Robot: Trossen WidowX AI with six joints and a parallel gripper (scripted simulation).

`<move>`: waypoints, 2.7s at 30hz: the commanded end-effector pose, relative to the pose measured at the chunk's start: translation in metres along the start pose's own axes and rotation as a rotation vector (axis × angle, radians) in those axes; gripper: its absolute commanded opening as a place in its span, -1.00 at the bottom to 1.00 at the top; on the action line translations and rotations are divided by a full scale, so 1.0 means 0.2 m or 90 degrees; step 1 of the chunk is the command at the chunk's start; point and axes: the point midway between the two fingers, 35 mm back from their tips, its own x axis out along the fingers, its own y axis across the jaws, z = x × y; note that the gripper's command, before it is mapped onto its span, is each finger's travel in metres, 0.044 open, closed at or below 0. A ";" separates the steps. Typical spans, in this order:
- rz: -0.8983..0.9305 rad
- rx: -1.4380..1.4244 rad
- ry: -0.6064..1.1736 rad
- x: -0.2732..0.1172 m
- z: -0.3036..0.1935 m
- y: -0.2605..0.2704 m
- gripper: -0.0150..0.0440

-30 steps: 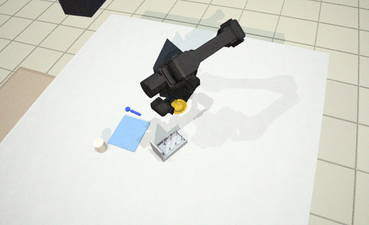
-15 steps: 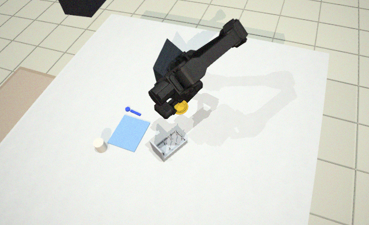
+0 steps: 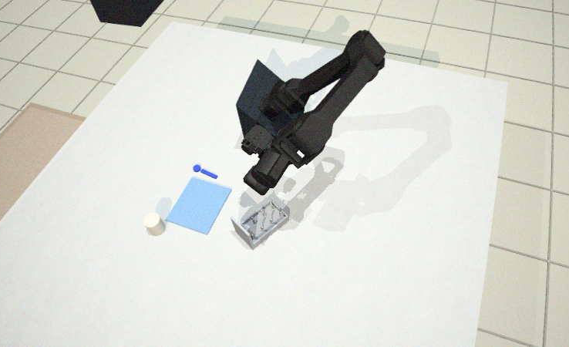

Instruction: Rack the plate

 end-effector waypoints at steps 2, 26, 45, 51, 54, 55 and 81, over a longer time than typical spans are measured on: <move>0.011 -0.034 -0.065 0.06 0.01 0.00 -0.49; 0.142 -0.202 -0.347 0.26 0.00 0.05 -0.49; 0.323 -0.323 -0.499 0.33 -0.10 0.08 -0.49; 0.392 -0.357 -0.532 0.33 -0.14 0.08 -0.49; 0.428 -0.373 -0.545 0.33 -0.17 0.07 -0.49; 0.440 -0.379 -0.549 0.33 -0.17 0.07 -0.49; 0.747 -0.468 -0.571 0.30 -0.36 -0.07 -0.49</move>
